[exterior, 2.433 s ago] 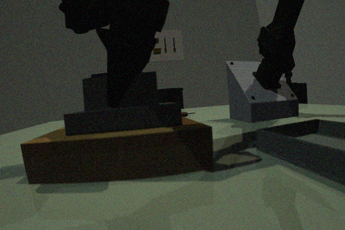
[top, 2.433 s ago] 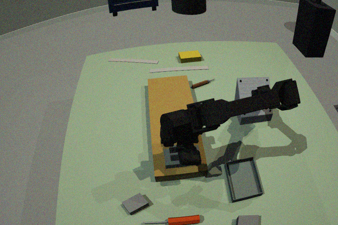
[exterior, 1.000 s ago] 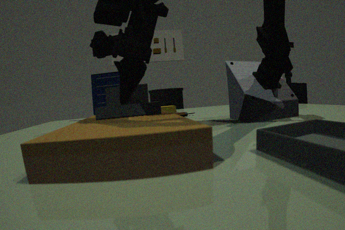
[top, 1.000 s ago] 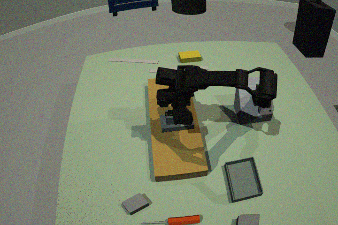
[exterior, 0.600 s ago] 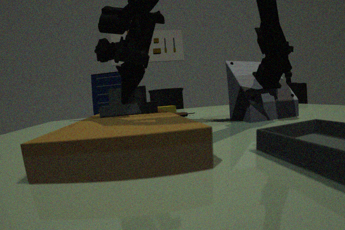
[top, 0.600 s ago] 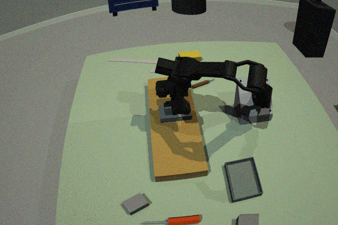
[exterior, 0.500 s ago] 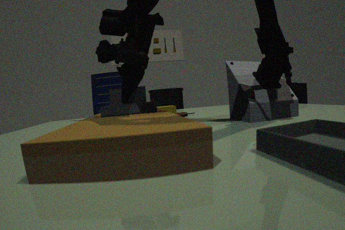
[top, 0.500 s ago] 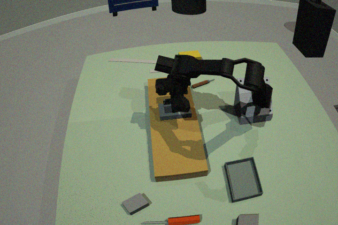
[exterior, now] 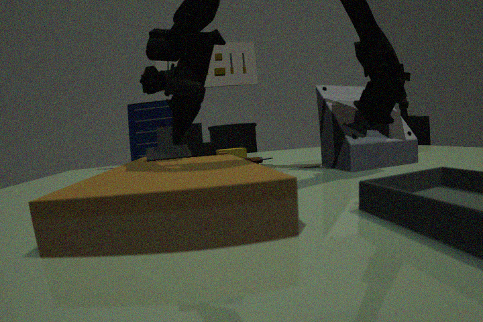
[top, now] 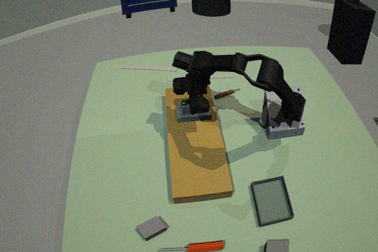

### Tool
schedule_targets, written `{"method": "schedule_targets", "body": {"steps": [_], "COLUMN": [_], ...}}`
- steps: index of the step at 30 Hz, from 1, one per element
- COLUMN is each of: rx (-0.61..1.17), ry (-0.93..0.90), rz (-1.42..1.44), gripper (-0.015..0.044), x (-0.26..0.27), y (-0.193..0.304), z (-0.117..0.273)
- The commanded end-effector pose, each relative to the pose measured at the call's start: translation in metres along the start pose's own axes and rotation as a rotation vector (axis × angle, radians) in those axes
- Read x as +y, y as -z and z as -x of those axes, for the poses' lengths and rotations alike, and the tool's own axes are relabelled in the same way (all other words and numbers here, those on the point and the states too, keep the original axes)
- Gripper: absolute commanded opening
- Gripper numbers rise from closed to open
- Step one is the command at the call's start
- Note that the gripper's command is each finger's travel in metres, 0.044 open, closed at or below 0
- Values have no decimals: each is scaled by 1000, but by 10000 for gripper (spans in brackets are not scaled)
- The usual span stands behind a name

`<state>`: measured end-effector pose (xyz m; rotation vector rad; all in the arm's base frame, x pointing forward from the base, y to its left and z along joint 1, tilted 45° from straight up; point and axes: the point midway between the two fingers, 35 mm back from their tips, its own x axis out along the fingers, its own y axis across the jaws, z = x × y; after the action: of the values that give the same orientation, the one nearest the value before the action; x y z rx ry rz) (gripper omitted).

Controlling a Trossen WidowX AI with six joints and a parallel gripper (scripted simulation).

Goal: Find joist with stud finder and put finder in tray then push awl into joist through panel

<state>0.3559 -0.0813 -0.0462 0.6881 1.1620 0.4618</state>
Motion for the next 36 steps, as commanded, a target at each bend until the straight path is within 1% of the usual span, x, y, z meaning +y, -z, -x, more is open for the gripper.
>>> {"method": "schedule_targets", "body": {"steps": [1,25,36], "rx": [1,0,-3], "ry": [6,13,10], "rz": [-2,2,-1], "gripper": [0,0,0], "x": [-16,-111,-109], "y": [1,1,0], "z": [1,3,3]}}
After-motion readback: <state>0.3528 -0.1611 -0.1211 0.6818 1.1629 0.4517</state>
